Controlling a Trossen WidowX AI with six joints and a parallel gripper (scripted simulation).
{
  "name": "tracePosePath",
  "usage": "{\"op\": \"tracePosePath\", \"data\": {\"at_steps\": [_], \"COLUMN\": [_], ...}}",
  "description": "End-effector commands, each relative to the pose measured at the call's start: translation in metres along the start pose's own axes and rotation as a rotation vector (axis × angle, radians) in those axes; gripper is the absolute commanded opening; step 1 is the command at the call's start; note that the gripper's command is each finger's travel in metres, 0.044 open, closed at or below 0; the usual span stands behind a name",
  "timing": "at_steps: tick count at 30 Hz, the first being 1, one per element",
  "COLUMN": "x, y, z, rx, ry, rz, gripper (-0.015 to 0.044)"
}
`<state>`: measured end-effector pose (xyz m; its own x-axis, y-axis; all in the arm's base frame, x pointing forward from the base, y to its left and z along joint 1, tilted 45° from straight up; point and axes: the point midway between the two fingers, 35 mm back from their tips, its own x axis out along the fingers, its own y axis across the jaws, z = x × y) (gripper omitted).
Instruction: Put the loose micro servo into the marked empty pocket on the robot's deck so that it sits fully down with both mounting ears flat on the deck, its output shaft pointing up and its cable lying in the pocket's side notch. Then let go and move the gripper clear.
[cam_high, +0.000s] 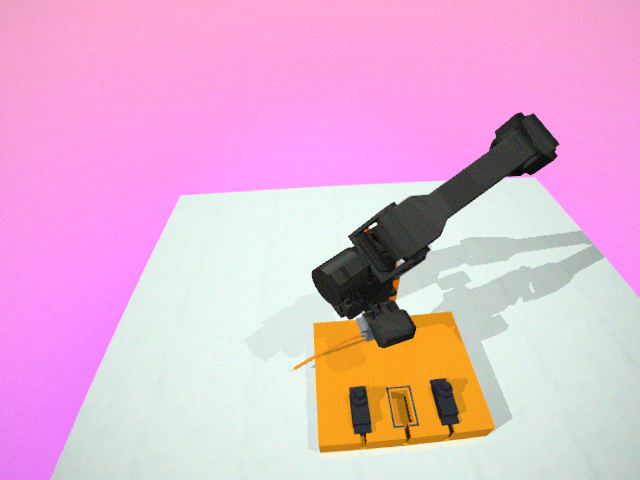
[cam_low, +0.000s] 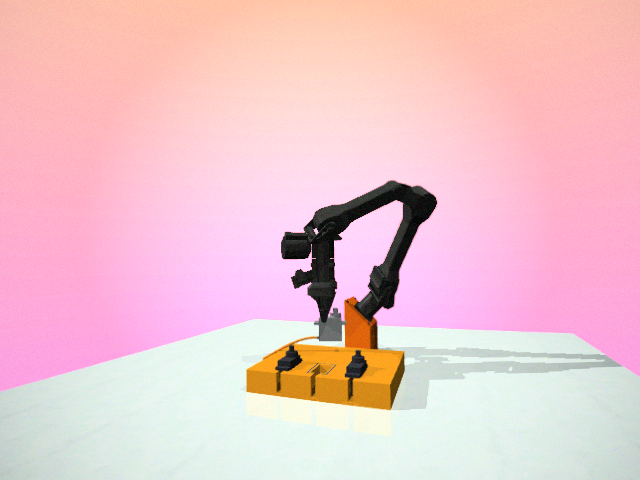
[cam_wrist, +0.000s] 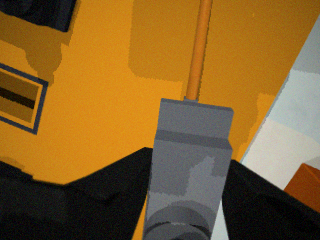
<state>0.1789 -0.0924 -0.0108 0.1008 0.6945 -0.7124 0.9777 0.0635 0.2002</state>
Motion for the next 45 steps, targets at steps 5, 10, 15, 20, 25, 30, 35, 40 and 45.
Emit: {"op": "tracePosePath", "data": {"at_steps": [5, 10, 15, 20, 25, 30, 35, 40, 45], "x": [-0.002, -0.002, -0.002, -0.001, -0.001, -0.001, -0.001, -0.001, -0.001], "y": [0.029, 0.035, 0.038, 0.043, 0.048, 0.048, 0.048, 0.048, 0.048], "z": [0.016, 0.019, 0.009, -0.013, -0.029, -0.029, -0.029, -0.029, -0.029], "rx": [0.000, -0.001, 0.000, 0.000, 0.000, -0.033, -0.185, -0.359, -0.533], "ry": [-0.004, -0.004, -0.004, -0.003, -0.002, -0.002, -0.002, -0.003, -0.003], "rz": [0.005, 0.006, 0.006, 0.006, 0.006, 0.006, 0.006, 0.005, 0.005], "gripper": [0.0000, 0.0000, 0.0000, 0.0000, 0.0000, 0.0000, 0.0000, 0.0000, 0.0000]}}
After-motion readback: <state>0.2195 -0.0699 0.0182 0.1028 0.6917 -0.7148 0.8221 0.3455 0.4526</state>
